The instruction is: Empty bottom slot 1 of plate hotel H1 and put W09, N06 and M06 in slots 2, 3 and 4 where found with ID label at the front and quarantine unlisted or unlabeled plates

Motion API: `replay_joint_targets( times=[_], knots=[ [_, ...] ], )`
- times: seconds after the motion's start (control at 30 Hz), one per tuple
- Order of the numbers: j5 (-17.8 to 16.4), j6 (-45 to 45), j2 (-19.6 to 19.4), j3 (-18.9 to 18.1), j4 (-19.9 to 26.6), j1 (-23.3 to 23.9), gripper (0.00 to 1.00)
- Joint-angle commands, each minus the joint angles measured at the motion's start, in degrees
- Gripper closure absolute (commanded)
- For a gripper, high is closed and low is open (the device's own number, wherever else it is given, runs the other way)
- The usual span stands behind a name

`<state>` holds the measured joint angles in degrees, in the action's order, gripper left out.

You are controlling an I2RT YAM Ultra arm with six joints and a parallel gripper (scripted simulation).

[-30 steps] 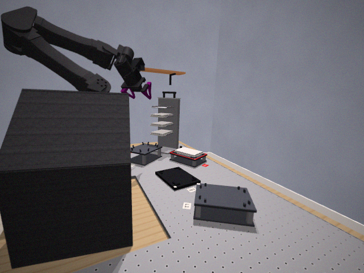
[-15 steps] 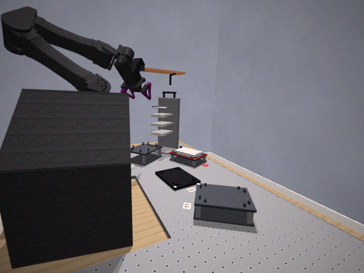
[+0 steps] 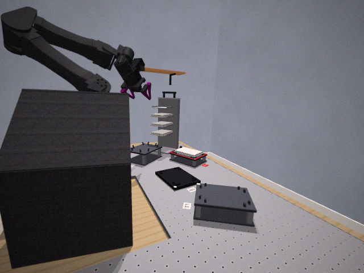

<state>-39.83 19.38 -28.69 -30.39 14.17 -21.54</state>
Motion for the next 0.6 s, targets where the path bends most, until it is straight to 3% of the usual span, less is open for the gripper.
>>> replay_joint_targets(
  times=[0.0,0.23,0.27,0.57],
  knots=[
    [0.0,-0.3,1.3,-2.0,0.8,0.8,0.00],
    [0.0,-0.3,1.3,-2.0,0.8,0.8,0.00],
    [0.6,-0.1,-1.0,-2.0,-0.6,0.4,0.00],
    [3.3,1.1,-3.5,-2.2,-3.8,-3.3,0.00]
  ],
)
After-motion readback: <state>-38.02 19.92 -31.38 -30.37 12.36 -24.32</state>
